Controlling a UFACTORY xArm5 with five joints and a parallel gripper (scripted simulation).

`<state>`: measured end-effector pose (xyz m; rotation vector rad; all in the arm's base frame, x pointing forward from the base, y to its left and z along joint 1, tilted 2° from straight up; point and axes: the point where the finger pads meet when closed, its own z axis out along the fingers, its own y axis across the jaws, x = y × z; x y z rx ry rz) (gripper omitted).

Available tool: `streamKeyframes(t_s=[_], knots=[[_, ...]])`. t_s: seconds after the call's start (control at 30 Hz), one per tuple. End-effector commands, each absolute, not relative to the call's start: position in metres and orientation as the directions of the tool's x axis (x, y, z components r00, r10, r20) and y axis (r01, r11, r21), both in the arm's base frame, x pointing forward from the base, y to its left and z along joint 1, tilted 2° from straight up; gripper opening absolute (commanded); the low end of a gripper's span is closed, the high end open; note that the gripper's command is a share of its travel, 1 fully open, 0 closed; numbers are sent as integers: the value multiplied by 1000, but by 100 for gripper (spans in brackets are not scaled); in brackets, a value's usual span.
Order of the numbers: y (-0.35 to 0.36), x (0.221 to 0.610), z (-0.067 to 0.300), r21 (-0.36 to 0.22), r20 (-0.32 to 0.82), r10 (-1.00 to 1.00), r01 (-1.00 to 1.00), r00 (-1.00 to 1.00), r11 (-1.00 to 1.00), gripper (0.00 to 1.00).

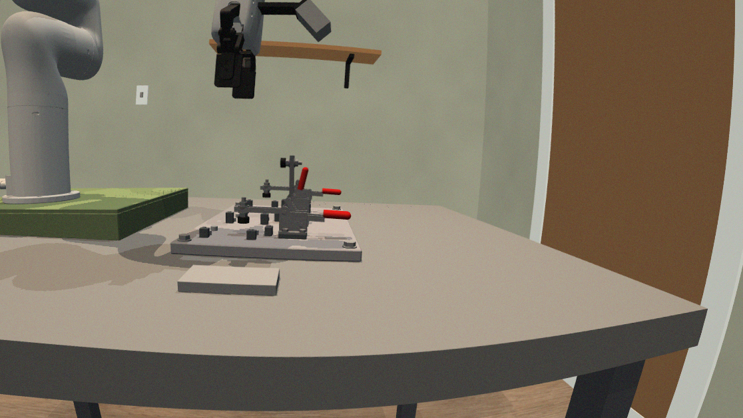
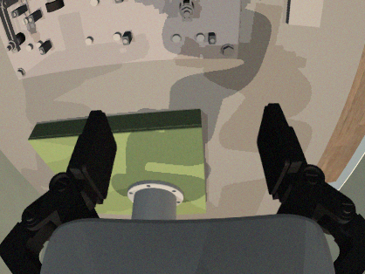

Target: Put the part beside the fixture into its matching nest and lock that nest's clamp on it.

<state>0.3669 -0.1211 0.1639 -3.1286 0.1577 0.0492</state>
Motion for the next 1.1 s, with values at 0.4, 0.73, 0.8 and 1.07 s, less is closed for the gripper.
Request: streamKeyframes(t_s=[0.4, 0.73, 0.8, 1.07], knots=[[-121, 368, 165, -6, -28, -100, -100, 995, -995, 0], [-121, 368, 165, -6, -28, -100, -100, 995, -995, 0], [-121, 368, 165, -6, -28, -100, -100, 995, -995, 0], [-121, 368, 165, -6, -28, -100, -100, 995, -995, 0]])
